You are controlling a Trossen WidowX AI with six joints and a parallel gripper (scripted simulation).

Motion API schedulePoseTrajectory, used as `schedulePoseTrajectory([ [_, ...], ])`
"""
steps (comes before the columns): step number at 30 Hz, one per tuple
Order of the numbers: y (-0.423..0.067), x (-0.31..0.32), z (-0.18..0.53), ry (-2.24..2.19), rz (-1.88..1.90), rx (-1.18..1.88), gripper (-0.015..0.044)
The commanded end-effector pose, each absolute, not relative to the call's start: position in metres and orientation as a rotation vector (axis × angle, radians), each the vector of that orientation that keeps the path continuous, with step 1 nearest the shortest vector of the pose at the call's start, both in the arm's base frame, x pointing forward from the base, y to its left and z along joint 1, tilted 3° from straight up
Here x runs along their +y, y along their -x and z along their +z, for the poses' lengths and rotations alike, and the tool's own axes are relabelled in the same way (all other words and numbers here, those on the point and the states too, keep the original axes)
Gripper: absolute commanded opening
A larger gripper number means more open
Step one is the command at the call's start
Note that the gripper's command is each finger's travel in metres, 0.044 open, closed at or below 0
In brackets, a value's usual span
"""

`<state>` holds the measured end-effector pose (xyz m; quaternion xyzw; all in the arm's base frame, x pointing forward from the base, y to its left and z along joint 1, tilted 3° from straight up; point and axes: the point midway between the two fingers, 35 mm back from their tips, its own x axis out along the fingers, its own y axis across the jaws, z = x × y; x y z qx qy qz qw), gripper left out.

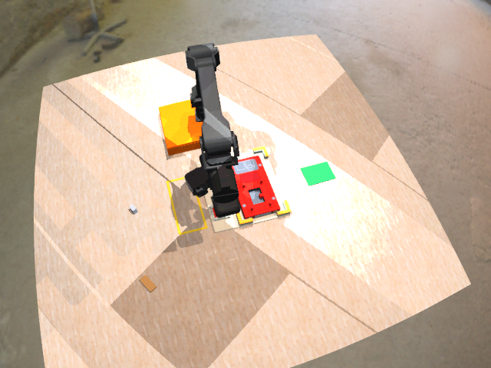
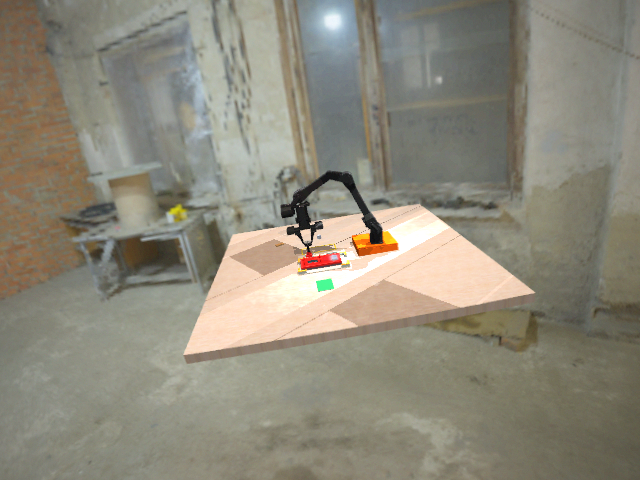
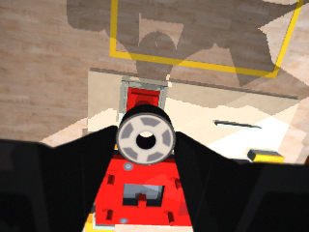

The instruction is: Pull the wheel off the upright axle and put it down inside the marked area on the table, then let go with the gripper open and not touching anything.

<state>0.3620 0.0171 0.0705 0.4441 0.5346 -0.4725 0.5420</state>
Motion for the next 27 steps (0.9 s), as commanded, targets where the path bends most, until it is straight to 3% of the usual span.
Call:
schedulePoseTrajectory([
  [1,-0.364,0.018,0.089,-1.065,-1.108,1.258,0.0],
  [10,-0.36,0.014,0.094,-1.056,-1.118,1.266,0.0],
  [27,-0.327,-0.073,0.105,-1.057,-1.115,1.255,0.0],
])
